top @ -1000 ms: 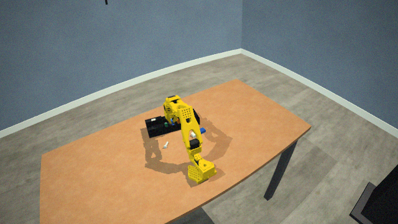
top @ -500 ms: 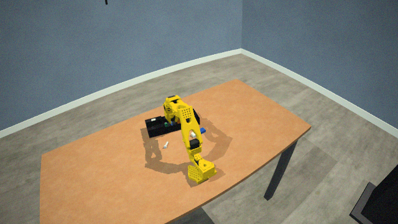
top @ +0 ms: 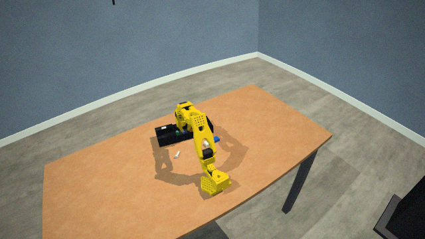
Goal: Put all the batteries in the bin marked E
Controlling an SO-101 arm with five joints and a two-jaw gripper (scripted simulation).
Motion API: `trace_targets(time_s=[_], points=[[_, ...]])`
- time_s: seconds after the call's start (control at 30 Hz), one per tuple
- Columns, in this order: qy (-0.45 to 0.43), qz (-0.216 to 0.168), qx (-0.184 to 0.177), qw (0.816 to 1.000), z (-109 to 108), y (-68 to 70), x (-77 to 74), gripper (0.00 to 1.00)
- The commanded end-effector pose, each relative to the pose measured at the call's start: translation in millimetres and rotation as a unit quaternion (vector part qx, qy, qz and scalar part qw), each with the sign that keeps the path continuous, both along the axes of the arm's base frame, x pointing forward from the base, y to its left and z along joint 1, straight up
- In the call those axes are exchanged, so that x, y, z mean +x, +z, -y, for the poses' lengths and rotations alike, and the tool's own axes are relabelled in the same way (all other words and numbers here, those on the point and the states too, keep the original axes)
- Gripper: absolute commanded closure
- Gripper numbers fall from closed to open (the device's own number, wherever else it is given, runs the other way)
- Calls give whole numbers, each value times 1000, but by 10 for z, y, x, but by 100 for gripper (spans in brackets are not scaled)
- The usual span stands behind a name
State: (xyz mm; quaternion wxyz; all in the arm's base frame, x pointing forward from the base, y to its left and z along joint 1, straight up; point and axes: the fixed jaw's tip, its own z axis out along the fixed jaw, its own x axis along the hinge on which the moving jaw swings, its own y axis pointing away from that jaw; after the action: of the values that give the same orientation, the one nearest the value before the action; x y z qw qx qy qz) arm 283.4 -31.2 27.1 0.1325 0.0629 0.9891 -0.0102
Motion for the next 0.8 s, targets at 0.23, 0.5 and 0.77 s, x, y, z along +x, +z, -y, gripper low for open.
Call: trace_targets(time_s=[0.23, 0.5, 0.77], points=[[1, 38, -6, 999, 16, 446, 12, 87], [1, 38, -6, 999, 9, 587, -39, 87], [1, 38, -6, 999, 9, 596, -43, 87]])
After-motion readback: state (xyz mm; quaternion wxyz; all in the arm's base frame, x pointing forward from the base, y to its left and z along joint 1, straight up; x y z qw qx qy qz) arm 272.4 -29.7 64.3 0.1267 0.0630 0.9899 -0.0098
